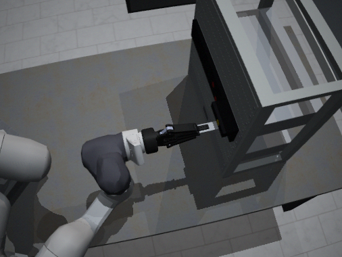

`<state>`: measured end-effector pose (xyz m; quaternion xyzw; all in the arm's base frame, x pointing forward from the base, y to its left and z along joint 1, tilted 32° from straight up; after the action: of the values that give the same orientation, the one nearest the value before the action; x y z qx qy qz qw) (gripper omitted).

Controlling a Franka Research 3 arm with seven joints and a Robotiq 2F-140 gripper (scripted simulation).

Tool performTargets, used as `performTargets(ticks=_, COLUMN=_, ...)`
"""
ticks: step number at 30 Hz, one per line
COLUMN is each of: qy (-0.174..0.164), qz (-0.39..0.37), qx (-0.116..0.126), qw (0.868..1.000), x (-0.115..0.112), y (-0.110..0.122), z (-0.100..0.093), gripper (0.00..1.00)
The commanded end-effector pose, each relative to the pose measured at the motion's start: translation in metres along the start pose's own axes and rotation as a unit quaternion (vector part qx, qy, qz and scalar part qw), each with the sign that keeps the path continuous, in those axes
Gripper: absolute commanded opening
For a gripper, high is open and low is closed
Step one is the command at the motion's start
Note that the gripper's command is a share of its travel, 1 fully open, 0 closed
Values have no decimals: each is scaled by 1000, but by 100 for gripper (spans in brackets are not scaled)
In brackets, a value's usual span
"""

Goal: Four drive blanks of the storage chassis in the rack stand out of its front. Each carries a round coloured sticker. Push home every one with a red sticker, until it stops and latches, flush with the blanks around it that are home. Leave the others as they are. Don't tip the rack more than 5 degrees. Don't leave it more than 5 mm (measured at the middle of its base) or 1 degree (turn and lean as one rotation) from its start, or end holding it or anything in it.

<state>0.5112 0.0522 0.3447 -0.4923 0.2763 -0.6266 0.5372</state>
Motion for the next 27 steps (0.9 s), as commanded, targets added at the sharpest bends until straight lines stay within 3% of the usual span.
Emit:
performTargets(ticks=1, qy=-2, qz=3, qx=2, qw=1000, x=-1, y=-1, z=-17, gripper=0)
performTargets(ticks=8, qy=-2, qz=3, qx=2, qw=1000, x=-1, y=0, z=-49, gripper=0)
performTargets(ticks=18, qy=-2, qz=3, qx=2, qw=1000, x=-1, y=-1, z=-57, gripper=0)
performTargets(ticks=24, qy=-2, qz=3, qx=2, qw=1000, x=-8, y=-6, z=-100, gripper=0)
performTargets(ticks=27, qy=-2, qz=3, qx=2, qw=1000, x=-9, y=-6, z=-107, gripper=0)
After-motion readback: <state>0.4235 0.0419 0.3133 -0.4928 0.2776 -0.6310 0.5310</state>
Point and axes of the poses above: the point where the finger pads meet when closed, its own z axis out along the fingers, its own y axis across the jaws, x = y × z, the point moved 8 cm from there along -z, back along the fingers, and after that the axes turned 4 degrees about z, right-handed, at the moved point
